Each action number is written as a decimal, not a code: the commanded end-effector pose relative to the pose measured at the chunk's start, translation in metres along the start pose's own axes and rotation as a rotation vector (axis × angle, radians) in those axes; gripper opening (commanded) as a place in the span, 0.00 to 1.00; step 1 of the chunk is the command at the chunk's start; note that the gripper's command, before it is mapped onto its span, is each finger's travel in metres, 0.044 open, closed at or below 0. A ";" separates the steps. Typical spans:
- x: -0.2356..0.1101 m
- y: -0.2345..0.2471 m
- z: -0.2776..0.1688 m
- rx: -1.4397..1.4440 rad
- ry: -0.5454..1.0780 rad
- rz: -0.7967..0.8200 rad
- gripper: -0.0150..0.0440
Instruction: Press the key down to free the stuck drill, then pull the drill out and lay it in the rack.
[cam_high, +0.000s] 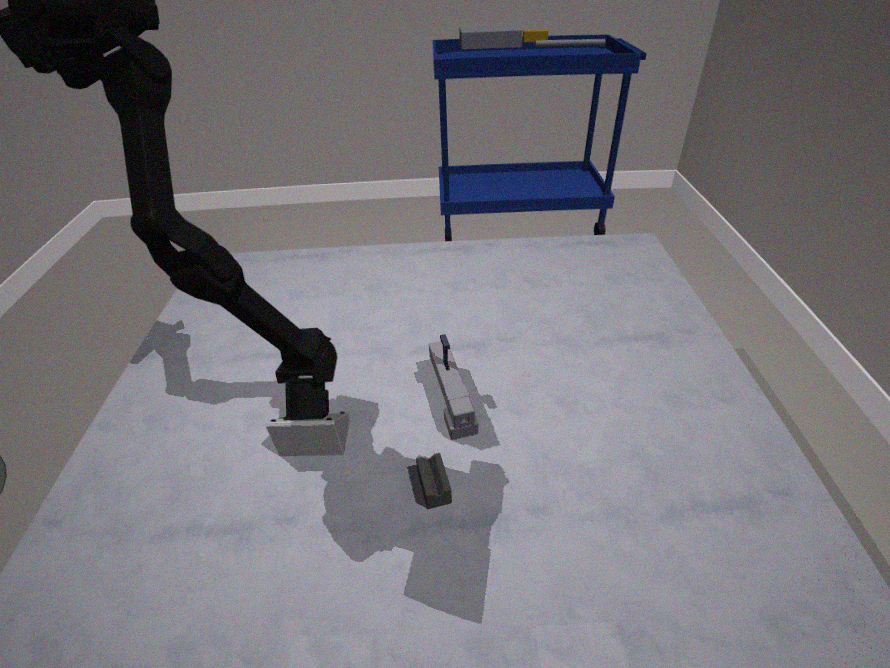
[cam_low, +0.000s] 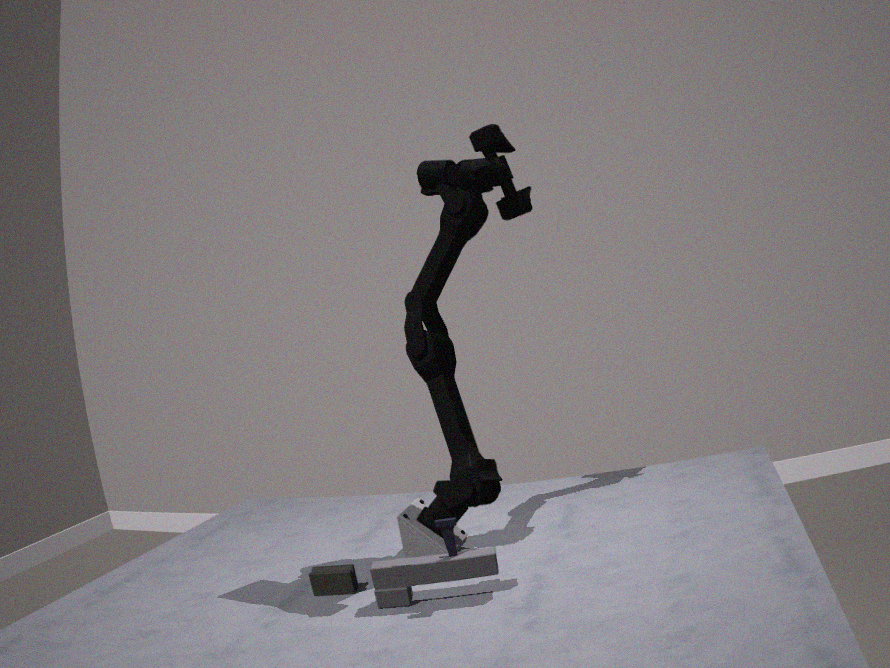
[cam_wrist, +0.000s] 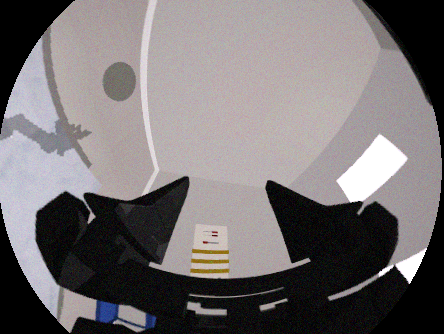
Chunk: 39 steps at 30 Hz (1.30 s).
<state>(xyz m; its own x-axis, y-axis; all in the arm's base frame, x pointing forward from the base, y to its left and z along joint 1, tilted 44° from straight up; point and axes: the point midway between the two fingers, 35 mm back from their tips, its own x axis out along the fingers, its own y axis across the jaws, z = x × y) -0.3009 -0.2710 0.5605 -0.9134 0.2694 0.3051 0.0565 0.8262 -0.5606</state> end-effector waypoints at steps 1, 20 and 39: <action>0.000 0.000 0.000 0.000 0.000 0.000 0.89; 0.022 0.060 -0.142 0.302 0.294 -0.005 0.25; -0.085 0.263 -0.353 0.813 1.067 0.095 0.25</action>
<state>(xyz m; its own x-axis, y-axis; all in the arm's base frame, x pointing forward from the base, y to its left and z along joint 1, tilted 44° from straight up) -0.0946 0.0784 0.6652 -0.2224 0.8375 0.4992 -0.4387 0.3713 -0.8183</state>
